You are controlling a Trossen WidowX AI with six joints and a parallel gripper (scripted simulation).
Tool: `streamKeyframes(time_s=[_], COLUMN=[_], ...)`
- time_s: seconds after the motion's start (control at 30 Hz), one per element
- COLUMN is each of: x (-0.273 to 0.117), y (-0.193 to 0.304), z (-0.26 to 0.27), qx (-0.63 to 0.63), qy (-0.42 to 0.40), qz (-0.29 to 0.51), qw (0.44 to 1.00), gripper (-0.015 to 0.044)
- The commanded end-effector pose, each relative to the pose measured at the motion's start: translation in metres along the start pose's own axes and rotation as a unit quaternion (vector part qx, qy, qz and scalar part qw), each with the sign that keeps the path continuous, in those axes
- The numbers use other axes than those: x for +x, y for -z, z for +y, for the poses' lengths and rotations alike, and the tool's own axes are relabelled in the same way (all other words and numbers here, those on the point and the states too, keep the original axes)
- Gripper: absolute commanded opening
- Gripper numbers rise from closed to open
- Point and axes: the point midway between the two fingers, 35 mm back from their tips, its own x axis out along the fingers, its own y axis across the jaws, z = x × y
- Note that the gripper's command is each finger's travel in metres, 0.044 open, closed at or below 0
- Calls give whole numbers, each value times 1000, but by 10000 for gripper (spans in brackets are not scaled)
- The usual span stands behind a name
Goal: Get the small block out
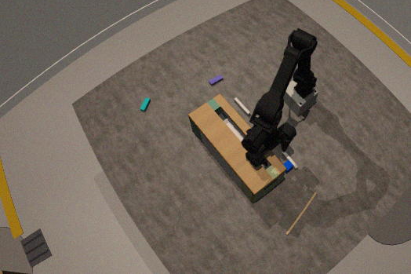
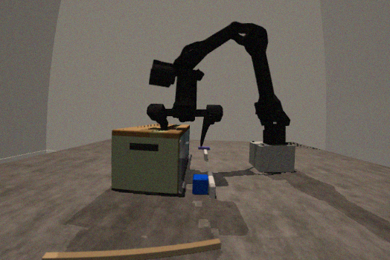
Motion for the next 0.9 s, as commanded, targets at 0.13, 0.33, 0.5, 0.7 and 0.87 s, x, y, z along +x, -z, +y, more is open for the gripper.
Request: streamKeyframes(time_s=[0.13, 0.33, 0.5, 0.7, 0.87], x=[-55, -51, -52, -49, -46], y=[18, 21, 45, 48, 51], z=[0, 3, -1, -7, -13], qx=[-1, -12, -199, -447, -670], qy=[-6, -11, -20, -20, -5], qz=[2, 6, 7, -31, -68], qw=[1000, 1000, 980, 894, 739], gripper=[400, 374, 285, 285, 285])
